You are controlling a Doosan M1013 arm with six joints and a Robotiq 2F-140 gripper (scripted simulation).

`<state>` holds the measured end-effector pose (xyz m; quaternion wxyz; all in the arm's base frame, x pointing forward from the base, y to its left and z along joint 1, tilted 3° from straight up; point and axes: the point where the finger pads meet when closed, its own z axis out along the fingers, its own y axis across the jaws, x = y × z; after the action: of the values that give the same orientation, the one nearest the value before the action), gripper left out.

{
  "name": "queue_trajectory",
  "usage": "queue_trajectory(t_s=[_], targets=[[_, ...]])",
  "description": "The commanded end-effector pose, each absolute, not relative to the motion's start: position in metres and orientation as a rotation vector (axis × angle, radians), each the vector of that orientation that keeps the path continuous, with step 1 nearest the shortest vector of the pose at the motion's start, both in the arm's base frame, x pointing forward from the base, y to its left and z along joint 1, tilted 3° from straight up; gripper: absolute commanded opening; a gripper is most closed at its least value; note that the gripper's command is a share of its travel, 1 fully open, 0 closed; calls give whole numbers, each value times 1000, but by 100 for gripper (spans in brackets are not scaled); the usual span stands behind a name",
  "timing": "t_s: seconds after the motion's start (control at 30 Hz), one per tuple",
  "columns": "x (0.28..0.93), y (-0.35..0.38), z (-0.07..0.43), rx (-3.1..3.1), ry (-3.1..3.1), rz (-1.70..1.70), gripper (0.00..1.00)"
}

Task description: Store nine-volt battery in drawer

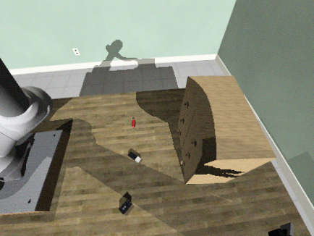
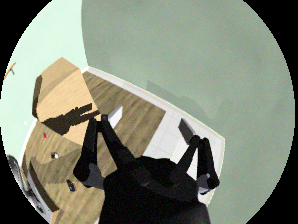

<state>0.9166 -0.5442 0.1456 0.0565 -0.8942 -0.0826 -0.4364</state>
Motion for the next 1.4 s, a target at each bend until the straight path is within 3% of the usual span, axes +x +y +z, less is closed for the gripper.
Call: queue_trajectory(t_s=[0.0,0.7,0.87,1.03,1.1,1.17,1.37], targets=[[917,-544,146,-2712,-251,-1324,100],[918,-541,152,-2711,-259,-1320,100],[927,-520,185,-2706,-303,-1296,100],[939,-477,256,-2714,-384,-1232,100],[939,-477,256,-2714,-384,-1232,100],[941,-454,293,-2727,-419,-1194,100],[924,-369,299,-2726,-635,-1068,100]])
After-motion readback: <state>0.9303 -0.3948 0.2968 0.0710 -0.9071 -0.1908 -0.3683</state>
